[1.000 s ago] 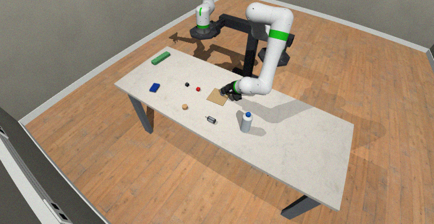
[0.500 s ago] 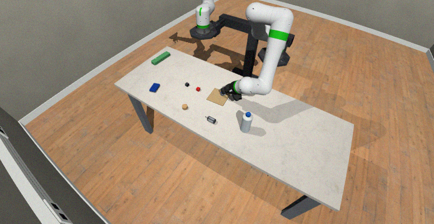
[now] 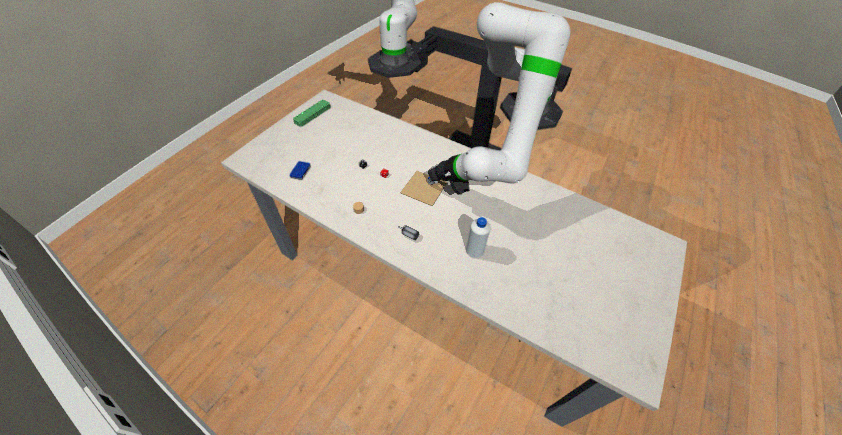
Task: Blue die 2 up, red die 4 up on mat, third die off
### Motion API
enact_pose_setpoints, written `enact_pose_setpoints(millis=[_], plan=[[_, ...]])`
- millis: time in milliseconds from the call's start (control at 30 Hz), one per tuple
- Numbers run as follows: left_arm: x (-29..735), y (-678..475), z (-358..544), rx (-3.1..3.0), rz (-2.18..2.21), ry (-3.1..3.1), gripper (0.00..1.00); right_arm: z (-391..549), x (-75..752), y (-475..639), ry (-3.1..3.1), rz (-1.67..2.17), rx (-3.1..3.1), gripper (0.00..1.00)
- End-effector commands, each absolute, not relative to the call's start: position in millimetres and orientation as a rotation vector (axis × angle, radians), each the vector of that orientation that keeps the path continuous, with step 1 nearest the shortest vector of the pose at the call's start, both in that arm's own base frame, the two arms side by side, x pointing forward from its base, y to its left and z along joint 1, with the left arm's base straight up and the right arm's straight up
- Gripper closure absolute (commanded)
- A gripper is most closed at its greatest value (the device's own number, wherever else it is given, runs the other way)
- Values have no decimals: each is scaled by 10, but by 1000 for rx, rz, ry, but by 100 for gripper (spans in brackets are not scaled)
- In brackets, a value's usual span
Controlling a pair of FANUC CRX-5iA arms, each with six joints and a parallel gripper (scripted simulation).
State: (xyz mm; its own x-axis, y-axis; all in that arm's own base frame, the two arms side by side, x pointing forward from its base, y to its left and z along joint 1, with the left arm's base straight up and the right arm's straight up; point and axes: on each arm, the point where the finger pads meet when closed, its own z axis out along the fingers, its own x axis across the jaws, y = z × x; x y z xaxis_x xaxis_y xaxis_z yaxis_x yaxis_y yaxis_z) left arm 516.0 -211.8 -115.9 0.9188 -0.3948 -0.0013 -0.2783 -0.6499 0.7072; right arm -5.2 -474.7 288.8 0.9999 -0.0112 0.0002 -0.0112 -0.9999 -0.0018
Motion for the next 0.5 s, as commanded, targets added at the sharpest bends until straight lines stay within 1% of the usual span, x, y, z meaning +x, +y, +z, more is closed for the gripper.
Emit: enact_pose_setpoints(millis=[0,467], plan=[[5166,-2116,-1096,2317,-197,-476,51,2897,-53,-4750,18,0,-3142,0],[5166,-2116,-601,2317,-197,-476,51,2897,-53,-4750,18,0,-3142,0]])
